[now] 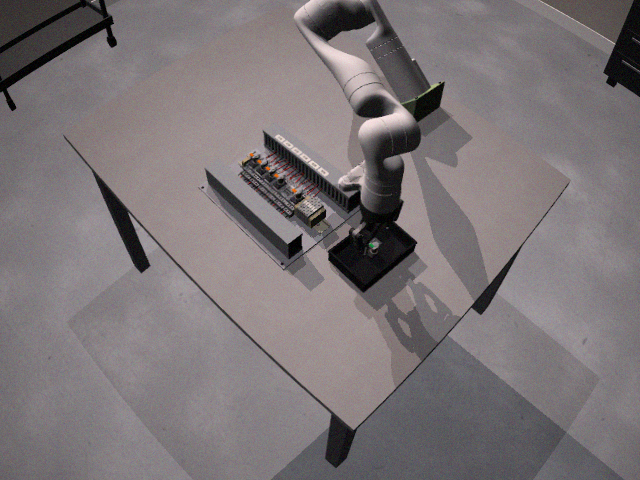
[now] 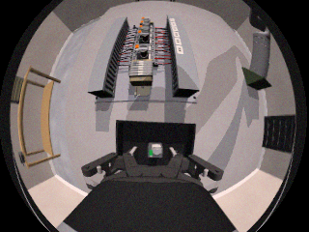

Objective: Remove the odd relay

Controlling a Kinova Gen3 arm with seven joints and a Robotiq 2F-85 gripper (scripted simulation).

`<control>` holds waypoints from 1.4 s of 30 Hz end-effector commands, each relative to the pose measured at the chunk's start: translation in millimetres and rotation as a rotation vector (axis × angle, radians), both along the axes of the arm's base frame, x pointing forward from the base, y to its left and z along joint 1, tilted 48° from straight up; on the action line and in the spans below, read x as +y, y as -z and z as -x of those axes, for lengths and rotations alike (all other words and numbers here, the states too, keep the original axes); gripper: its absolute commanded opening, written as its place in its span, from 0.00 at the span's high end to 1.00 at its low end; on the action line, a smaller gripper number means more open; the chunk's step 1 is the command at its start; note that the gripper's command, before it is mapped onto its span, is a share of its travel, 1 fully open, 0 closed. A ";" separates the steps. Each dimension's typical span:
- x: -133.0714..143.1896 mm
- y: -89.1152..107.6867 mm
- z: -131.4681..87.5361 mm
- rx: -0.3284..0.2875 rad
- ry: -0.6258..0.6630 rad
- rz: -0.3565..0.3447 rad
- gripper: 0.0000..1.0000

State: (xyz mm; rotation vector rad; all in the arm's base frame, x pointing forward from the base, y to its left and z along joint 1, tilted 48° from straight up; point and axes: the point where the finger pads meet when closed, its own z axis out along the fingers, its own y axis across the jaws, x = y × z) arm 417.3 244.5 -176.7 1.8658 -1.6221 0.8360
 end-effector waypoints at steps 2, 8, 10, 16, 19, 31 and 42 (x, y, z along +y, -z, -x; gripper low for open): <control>4.9 -3.6 1.3 0.005 -0.006 -0.001 0.39; 5.4 -4.0 1.4 0.005 -0.006 -0.001 0.39; 5.6 -4.2 1.4 0.005 -0.006 -0.001 0.39; 6.0 -4.6 1.5 0.005 -0.006 -0.001 0.39; 6.1 -4.7 1.5 0.005 -0.006 -0.001 0.39; 6.2 -4.8 1.5 0.005 -0.006 -0.001 0.39; 23.4 -20.5 4.1 0.005 -0.006 -0.001 0.39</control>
